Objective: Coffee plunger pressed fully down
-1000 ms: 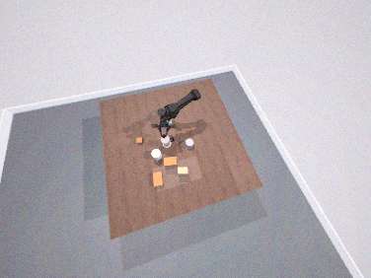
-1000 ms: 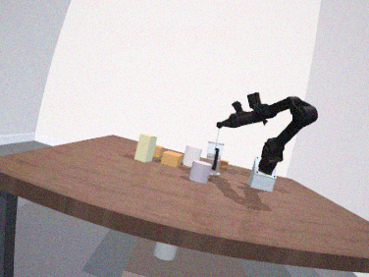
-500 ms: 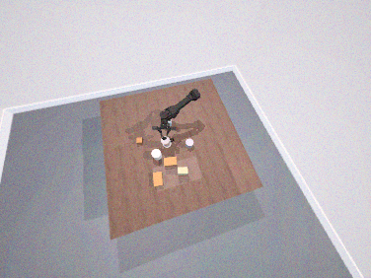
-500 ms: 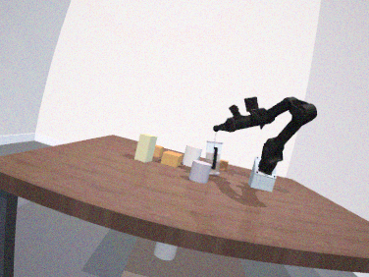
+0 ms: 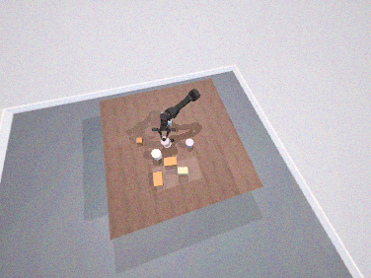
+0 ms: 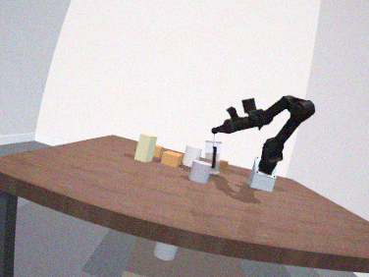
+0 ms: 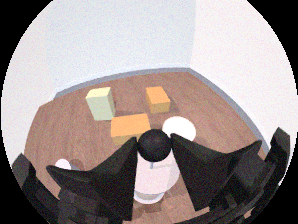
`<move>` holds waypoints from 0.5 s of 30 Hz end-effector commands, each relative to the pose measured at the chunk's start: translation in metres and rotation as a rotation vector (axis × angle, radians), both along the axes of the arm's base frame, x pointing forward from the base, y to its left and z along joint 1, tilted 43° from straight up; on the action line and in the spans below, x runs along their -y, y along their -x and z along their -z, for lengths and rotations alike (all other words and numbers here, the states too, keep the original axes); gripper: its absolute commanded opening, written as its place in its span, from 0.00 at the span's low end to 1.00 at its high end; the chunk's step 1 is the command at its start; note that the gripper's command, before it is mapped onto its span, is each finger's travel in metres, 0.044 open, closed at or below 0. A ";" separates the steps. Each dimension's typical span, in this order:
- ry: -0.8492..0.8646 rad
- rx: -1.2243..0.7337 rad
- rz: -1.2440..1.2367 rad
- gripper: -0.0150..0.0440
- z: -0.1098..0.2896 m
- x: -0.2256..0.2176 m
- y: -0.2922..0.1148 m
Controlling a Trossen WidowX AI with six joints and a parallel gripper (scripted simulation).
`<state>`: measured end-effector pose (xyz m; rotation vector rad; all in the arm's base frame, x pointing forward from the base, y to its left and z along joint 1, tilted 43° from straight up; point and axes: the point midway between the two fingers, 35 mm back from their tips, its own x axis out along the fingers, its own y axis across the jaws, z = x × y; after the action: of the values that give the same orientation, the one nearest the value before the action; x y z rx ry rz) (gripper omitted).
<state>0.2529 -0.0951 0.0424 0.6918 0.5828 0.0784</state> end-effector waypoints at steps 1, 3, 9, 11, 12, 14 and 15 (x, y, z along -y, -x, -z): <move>-0.056 -0.044 -0.018 0.46 0.013 -0.013 0.004; -0.056 -0.043 -0.018 0.46 0.013 -0.013 0.004; -0.056 -0.043 -0.018 0.46 0.014 -0.012 0.003; -0.056 -0.043 -0.018 0.46 0.014 -0.011 0.002; -0.056 -0.043 -0.018 0.46 0.014 -0.011 0.002; -0.056 -0.043 -0.018 0.46 0.014 -0.011 0.002; -0.056 -0.043 -0.018 0.46 0.014 -0.011 0.002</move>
<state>0.2537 -0.0932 0.0371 0.7040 0.5959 0.0835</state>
